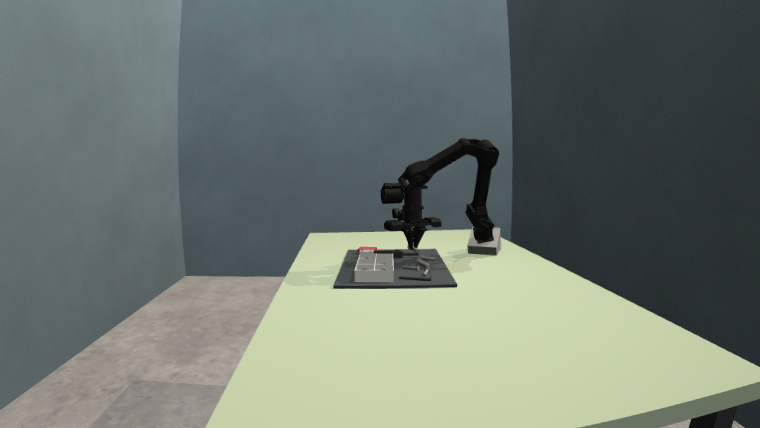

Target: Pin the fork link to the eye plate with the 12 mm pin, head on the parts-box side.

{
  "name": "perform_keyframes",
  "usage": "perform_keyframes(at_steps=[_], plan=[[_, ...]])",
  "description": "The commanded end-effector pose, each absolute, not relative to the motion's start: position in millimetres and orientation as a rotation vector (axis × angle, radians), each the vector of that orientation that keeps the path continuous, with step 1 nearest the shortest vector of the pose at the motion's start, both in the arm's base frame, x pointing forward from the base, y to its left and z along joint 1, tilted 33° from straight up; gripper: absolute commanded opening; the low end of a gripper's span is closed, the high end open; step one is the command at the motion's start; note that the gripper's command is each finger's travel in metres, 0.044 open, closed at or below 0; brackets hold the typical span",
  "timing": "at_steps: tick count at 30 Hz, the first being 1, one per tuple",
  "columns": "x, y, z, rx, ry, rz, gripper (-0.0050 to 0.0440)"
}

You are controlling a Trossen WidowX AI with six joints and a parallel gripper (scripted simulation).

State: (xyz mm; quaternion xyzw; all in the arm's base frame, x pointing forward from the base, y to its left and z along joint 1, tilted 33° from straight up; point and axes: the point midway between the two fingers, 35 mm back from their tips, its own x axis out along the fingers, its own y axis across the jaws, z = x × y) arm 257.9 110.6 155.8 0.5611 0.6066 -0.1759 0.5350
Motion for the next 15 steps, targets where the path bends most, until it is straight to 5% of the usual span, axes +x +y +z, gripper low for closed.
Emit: perform_keyframes(at_steps=[1, 15], plan=[[260.6, 110.2, 170.4, 1.346, 1.409, -0.376, -0.005], [264.9, 110.7, 165.2, 1.236, 1.424, -0.292, -0.005]])
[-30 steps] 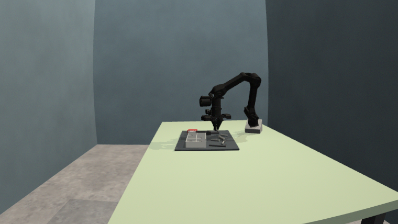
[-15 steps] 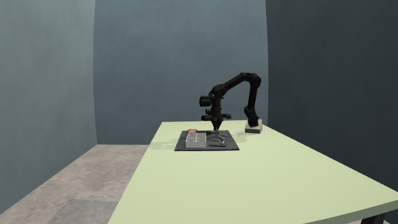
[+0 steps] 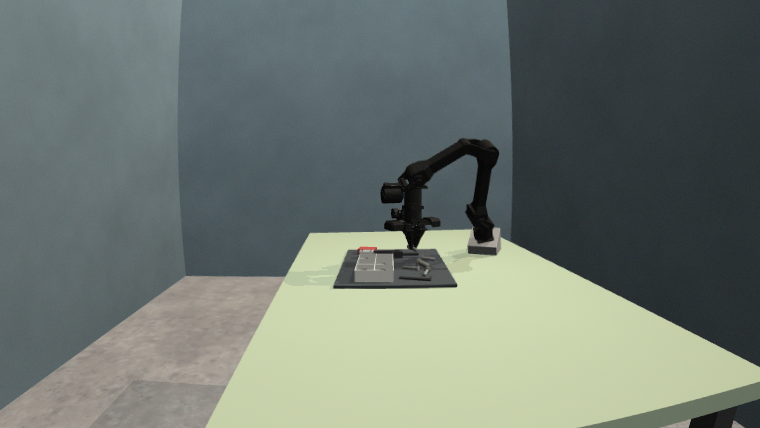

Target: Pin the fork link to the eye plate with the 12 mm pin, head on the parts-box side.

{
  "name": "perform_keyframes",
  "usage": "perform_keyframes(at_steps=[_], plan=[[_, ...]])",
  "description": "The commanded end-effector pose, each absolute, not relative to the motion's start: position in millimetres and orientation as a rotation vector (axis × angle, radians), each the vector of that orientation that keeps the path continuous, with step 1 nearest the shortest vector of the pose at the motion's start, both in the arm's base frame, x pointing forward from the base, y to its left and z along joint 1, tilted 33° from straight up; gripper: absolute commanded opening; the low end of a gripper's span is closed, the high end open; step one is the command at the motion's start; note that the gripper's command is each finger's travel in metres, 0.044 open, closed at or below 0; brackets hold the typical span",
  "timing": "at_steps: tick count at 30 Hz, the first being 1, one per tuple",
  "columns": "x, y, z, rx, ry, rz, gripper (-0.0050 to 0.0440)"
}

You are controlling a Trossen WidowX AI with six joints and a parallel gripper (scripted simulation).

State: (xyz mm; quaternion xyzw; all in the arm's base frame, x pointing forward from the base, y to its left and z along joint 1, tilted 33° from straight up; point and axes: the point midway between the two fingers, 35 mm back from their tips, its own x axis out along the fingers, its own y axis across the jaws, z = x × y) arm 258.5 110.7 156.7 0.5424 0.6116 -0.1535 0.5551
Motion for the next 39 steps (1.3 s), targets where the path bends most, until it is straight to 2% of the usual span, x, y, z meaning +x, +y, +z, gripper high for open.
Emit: perform_keyframes(at_steps=[1, 8, 22, 25, 39], plan=[[265.8, 110.4, 165.2, 1.21, 1.423, -0.268, -0.005], [270.5, 108.6, 165.3, 1.024, 1.414, -0.102, -0.005], [295.0, 99.0, 166.0, 0.262, 1.245, 0.497, -0.005], [296.9, 98.3, 166.1, 0.209, 1.227, 0.534, -0.005], [319.1, 89.6, 166.8, -0.601, 0.855, 1.048, -0.005]])
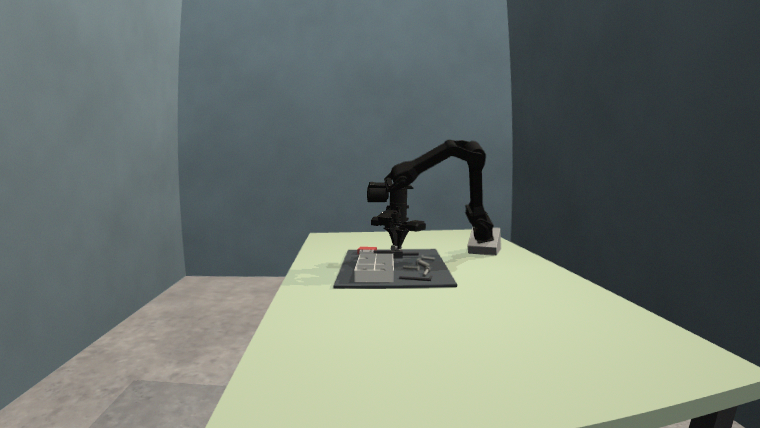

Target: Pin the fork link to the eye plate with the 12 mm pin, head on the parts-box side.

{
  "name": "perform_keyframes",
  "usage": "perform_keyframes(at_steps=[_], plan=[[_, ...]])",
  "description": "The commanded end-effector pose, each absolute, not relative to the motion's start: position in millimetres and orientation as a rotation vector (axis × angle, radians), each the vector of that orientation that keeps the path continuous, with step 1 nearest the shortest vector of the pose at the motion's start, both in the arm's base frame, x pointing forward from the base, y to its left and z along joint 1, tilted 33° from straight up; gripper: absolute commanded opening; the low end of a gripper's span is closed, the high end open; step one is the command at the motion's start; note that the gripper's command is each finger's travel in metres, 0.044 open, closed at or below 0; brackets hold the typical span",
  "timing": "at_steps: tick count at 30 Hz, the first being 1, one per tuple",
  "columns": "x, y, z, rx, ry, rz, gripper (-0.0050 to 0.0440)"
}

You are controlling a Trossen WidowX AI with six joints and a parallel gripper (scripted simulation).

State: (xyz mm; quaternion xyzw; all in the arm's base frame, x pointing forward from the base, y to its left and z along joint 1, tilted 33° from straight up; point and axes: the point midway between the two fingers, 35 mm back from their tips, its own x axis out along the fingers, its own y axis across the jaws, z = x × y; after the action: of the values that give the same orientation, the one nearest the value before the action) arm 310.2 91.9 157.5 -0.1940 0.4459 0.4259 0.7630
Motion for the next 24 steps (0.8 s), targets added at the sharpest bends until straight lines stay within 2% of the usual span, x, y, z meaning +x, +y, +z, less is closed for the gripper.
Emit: perform_keyframes(at_steps=[1, 9, 24], plan=[[320.0, 89.3, 166.8, -0.653, 0.825, 1.079, -0.005], [323.7, 87.8, 166.9, -0.917, 0.657, 1.238, -0.005], [324.1, 87.6, 169.4, -0.953, 0.63, 1.249, -0.005]])
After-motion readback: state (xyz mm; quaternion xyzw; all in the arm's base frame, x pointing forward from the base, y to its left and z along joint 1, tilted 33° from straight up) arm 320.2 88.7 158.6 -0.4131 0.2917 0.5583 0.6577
